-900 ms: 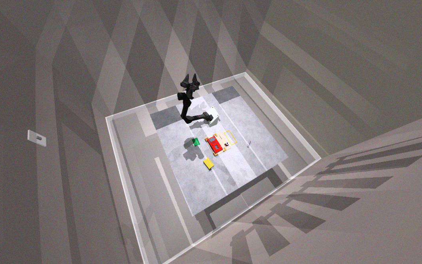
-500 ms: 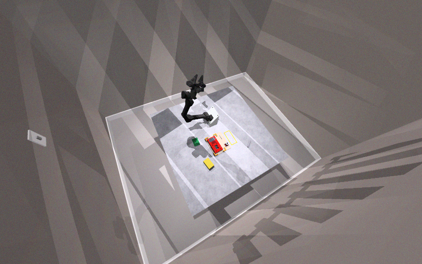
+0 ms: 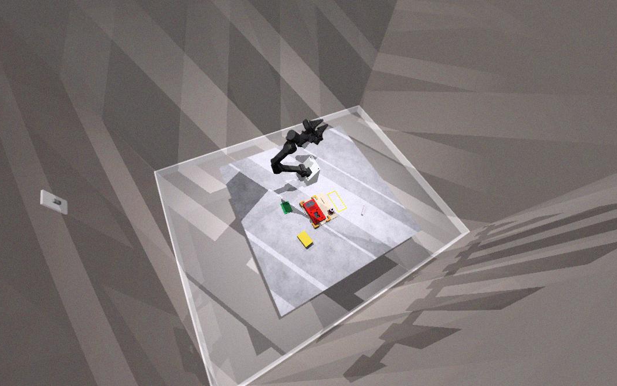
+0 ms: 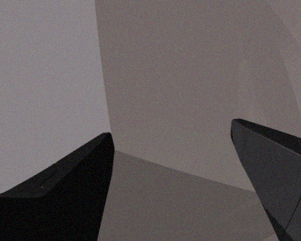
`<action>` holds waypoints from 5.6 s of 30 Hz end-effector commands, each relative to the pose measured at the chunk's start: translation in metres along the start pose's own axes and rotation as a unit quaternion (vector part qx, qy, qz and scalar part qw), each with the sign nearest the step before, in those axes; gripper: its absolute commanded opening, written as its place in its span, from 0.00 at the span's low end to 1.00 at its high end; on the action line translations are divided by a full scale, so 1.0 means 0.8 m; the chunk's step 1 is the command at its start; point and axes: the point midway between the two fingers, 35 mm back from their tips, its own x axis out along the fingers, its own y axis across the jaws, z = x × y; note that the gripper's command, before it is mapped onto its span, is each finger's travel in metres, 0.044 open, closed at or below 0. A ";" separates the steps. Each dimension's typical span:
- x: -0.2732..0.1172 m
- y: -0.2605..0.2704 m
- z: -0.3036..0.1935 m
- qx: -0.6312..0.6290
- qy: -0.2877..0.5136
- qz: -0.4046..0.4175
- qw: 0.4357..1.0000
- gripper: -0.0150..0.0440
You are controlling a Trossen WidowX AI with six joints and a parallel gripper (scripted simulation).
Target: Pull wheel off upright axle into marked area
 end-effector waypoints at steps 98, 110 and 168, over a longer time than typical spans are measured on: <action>-0.395 -0.678 0.409 -0.057 0.031 -0.896 0.439 0.39; -0.392 -0.675 0.409 -0.057 0.031 -0.896 0.439 0.25; -0.377 -0.656 0.407 -0.061 0.033 -0.896 0.438 0.25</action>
